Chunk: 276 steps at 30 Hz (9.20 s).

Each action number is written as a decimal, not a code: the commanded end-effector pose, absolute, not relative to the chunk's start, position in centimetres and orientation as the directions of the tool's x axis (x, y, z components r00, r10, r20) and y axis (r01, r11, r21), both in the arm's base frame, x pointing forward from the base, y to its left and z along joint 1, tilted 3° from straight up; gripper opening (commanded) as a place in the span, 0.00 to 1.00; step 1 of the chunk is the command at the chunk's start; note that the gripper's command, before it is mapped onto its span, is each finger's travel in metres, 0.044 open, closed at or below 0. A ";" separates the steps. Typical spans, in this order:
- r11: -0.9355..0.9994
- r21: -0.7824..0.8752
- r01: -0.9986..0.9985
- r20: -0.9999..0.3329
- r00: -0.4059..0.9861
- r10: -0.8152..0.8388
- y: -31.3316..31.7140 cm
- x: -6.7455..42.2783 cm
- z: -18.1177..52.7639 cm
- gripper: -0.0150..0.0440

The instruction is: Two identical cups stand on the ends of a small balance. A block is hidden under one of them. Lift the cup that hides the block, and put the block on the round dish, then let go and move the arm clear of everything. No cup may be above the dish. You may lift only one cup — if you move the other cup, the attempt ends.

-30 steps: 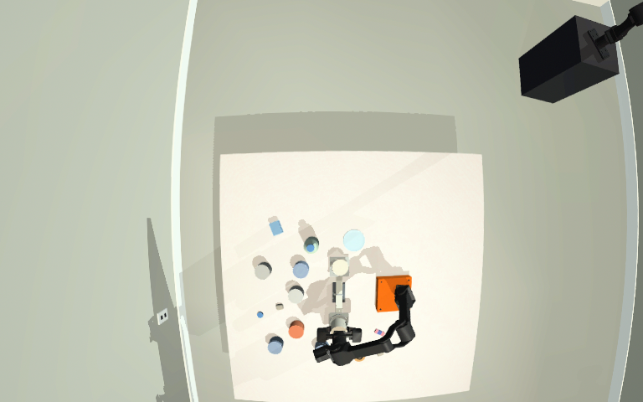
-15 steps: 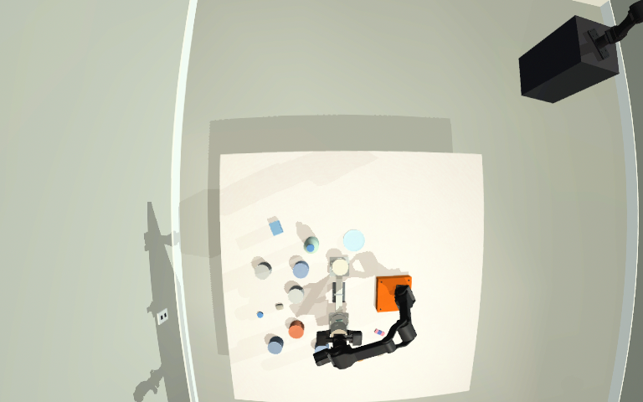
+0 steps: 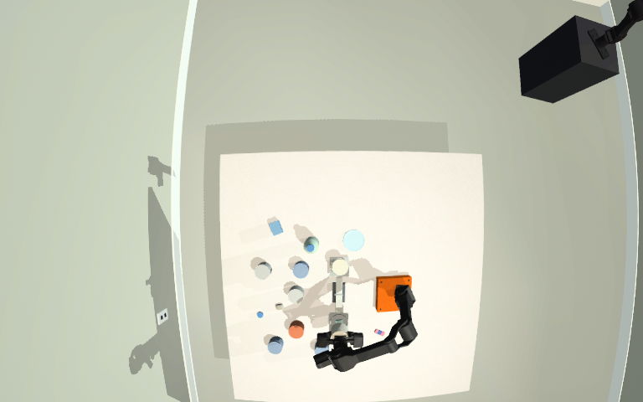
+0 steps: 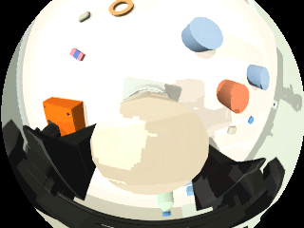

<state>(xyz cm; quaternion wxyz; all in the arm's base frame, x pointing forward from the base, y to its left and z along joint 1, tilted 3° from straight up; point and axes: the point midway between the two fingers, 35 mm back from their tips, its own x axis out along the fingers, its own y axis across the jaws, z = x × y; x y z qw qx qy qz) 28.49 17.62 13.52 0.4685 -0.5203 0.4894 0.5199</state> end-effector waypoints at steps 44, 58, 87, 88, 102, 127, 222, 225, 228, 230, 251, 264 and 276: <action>-0.082 0.021 -0.996 -1.000 -0.020 -0.022 17.5 28.3 14.8 0.25; -0.082 0.021 -0.996 -1.000 -0.020 -0.022 17.5 28.3 14.8 0.25; -0.085 0.018 -0.996 -1.000 -0.017 -0.009 24.9 22.3 7.8 0.25; -0.086 0.018 -0.996 -1.000 -0.017 -0.009 25.2 22.0 7.5 0.25; -0.086 0.018 -0.996 -1.000 -0.018 -0.006 26.6 19.9 3.6 0.25; -0.092 0.022 -0.996 -1.000 -0.021 -0.013 26.4 19.8 0.3 0.52; 0.820 0.035 0.572 -0.999 0.027 0.024 17.7 28.2 10.6 0.69; 0.757 0.028 0.653 -1.000 0.022 0.018 17.5 28.2 10.6 0.69; 0.686 0.021 0.728 -1.000 0.017 0.013 17.2 28.2 10.7 0.69; 0.634 0.016 0.773 -1.000 0.014 0.009 17.1 28.2 10.7 0.69; 0.222 -0.014 0.975 -1.000 -0.011 -0.015 16.1 28.3 10.7 0.69; 0.222 -0.014 0.975 -1.000 -0.011 -0.015 16.1 28.3 8.3 0.69; 0.222 -0.014 0.975 -1.000 -0.011 -0.015 16.0 28.3 6.3 0.69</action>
